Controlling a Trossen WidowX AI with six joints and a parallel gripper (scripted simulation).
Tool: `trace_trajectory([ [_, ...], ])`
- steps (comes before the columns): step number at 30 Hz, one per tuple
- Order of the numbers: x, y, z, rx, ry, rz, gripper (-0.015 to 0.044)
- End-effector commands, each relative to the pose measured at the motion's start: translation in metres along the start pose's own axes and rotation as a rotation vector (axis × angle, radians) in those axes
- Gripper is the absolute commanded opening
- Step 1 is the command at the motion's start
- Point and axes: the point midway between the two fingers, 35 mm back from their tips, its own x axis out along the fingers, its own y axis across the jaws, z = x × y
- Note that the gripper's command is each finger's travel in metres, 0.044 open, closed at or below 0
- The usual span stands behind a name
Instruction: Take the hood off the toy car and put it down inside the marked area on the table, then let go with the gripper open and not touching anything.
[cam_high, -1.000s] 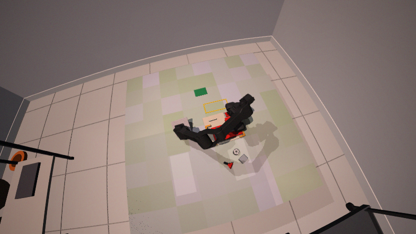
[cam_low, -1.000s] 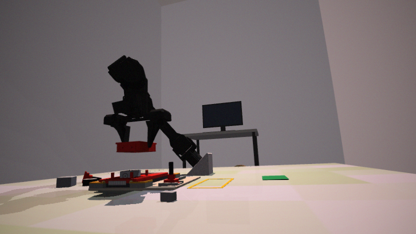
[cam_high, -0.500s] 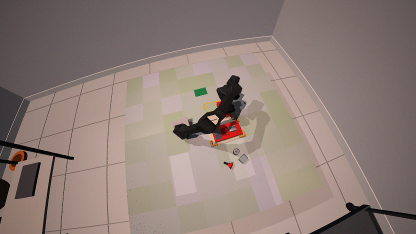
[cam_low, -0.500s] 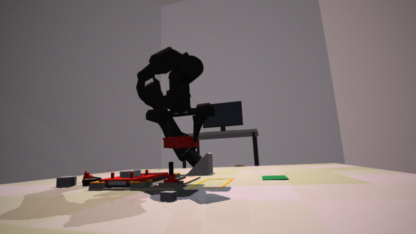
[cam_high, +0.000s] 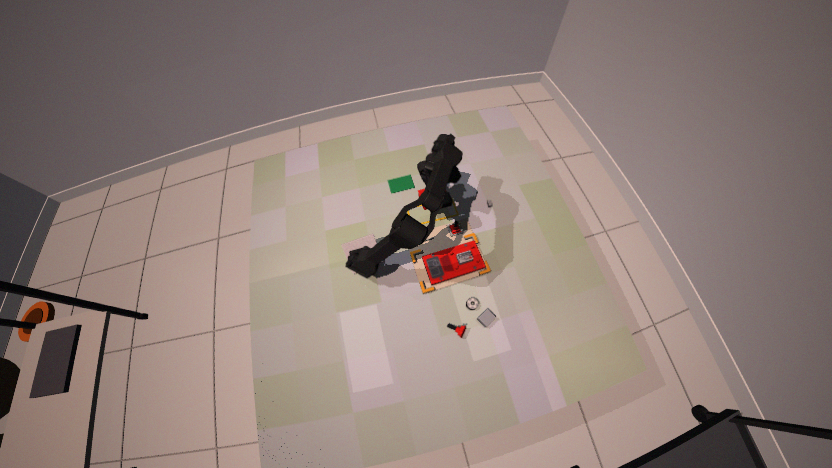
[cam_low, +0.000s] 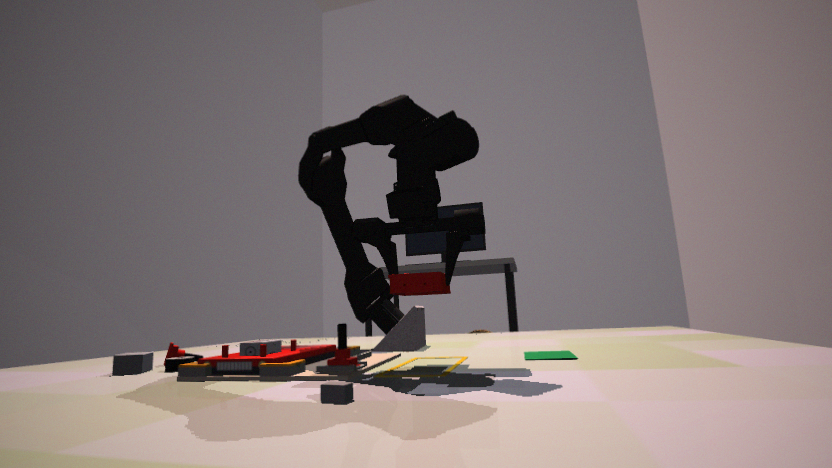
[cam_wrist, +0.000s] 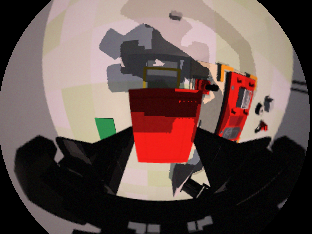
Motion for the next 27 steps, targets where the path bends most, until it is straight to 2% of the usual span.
trace_trajectory([
  [1,0.002,0.003,-0.001,0.007,0.002,0.001,0.0],
  [27,0.027,0.004,0.001,0.007,0.001,0.001,0.0],
])
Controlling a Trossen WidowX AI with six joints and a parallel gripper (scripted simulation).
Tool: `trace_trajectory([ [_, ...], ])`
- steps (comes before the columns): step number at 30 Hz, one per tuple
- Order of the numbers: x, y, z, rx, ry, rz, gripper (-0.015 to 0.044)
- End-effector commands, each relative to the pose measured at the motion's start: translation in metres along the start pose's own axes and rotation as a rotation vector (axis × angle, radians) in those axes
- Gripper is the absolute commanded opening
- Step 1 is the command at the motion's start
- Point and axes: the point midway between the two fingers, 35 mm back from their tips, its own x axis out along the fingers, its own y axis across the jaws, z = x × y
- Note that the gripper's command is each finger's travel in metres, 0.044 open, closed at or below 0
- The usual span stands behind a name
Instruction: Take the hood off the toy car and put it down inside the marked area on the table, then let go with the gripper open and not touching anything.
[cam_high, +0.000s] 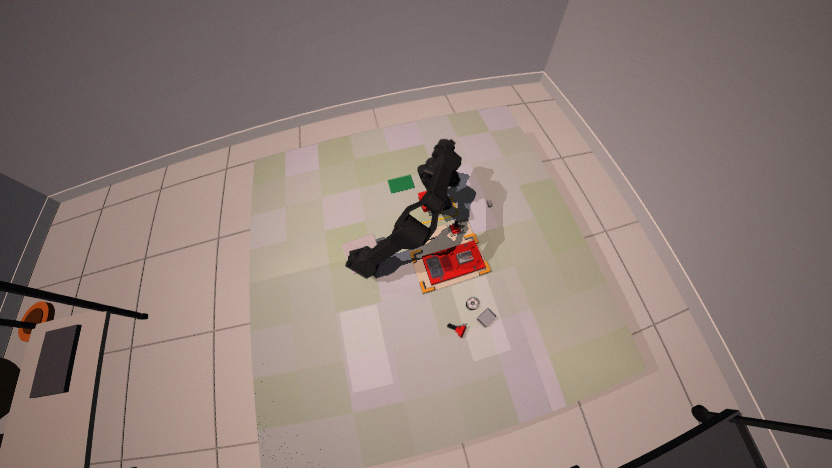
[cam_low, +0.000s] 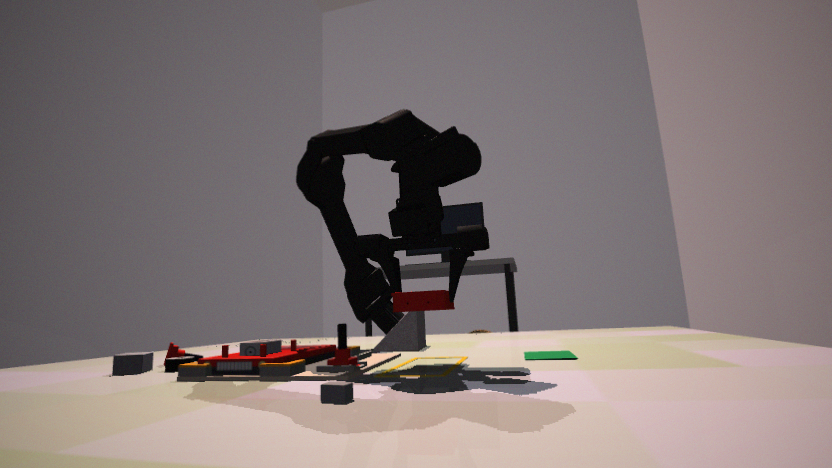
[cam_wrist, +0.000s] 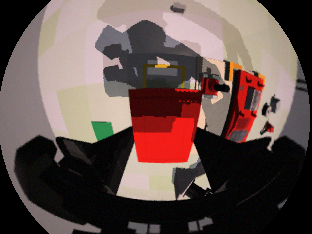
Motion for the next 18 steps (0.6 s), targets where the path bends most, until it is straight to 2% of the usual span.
trace_trajectory([
  [1,0.004,0.0,0.0,-0.006,-0.004,-0.002,0.0],
  [18,0.02,0.0,0.001,-0.006,-0.004,-0.003,0.0],
])
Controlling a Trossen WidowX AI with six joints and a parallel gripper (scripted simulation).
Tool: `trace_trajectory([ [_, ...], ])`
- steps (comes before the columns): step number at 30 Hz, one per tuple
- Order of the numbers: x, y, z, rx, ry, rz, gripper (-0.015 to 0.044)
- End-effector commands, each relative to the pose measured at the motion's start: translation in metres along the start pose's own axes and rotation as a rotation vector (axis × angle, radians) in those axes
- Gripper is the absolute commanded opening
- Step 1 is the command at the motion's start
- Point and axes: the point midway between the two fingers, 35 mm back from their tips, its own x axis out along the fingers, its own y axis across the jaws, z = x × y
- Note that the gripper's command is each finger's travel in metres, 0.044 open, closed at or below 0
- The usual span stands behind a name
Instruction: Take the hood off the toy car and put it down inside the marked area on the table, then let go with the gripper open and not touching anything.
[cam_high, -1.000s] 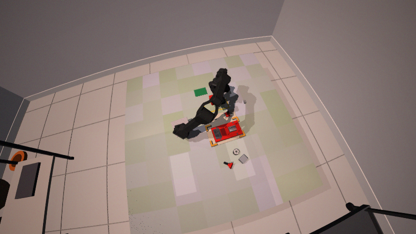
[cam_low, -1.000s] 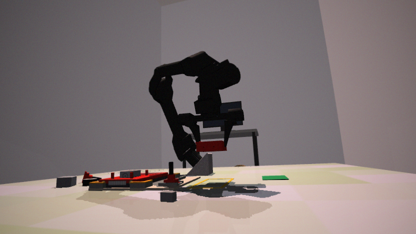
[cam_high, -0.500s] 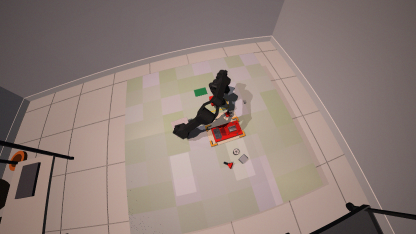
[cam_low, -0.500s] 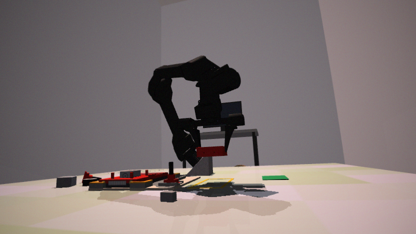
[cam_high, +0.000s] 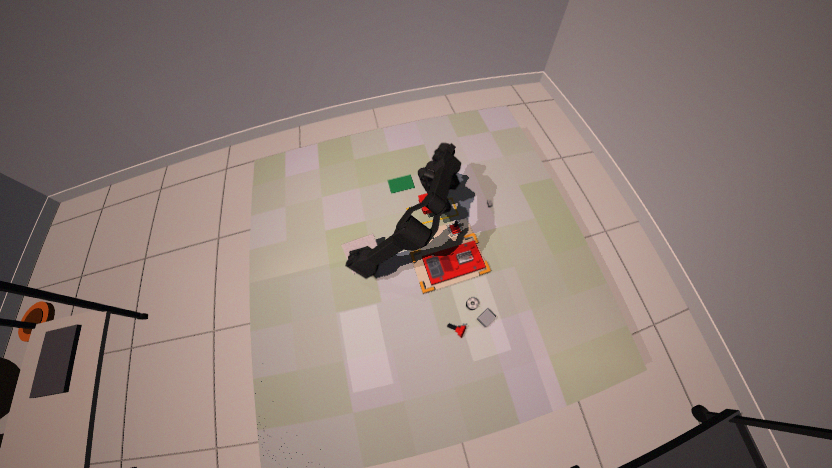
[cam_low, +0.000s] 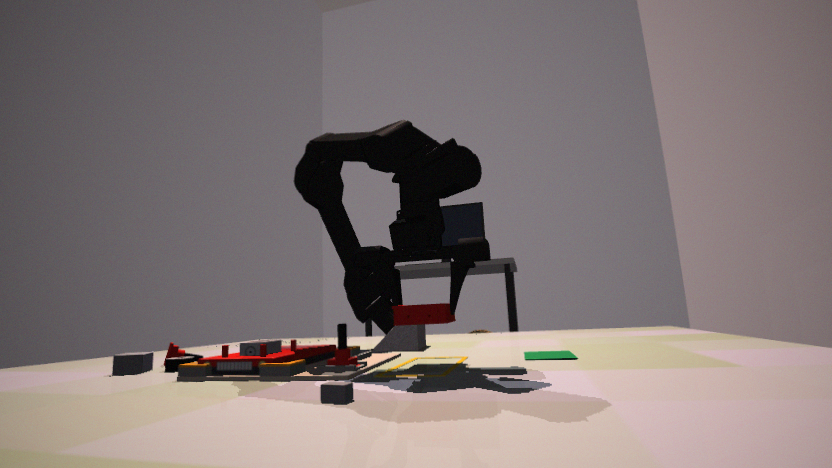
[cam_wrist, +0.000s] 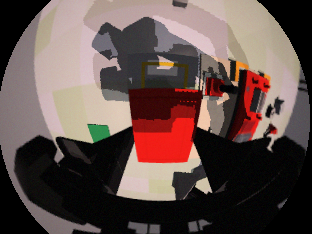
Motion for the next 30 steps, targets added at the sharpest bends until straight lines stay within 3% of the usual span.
trace_trajectory([
  [1,0.004,0.0,0.0,-0.006,-0.003,-0.003,0.0],
  [30,0.031,-0.001,-0.001,-0.006,-0.004,-0.004,0.0],
])
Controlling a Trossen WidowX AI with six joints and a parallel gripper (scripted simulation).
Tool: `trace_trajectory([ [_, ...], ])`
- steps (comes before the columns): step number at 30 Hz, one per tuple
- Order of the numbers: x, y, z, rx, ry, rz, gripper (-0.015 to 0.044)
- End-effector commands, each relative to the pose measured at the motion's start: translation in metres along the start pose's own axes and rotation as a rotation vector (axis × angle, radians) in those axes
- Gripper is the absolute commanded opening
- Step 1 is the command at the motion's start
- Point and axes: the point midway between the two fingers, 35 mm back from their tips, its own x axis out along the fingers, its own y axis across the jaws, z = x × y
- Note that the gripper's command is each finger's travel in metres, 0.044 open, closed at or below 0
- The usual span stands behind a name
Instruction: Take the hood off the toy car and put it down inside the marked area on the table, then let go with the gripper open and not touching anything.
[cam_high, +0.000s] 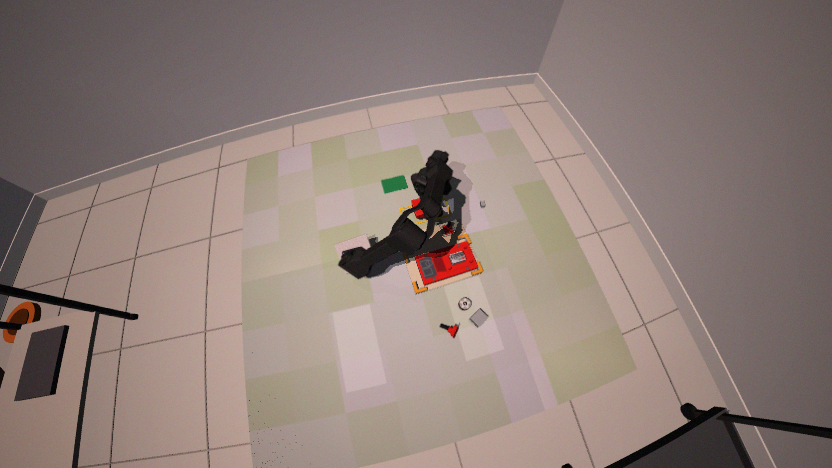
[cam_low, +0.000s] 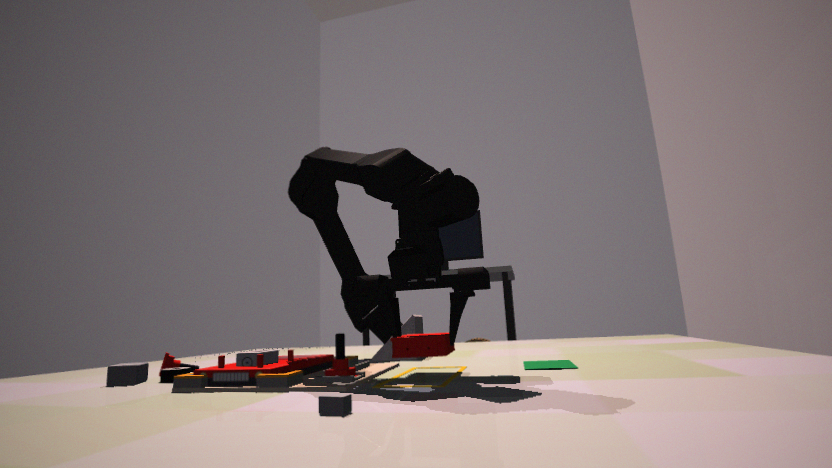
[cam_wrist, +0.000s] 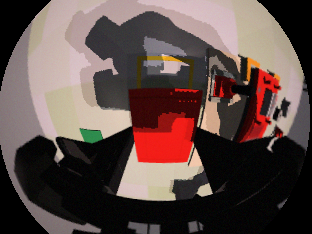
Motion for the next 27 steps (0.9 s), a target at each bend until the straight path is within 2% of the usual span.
trace_trajectory([
  [1,0.004,0.0,0.0,-0.007,-0.004,-0.003,0.0],
  [27,0.017,0.0,0.0,-0.007,-0.004,-0.004,0.0],
])
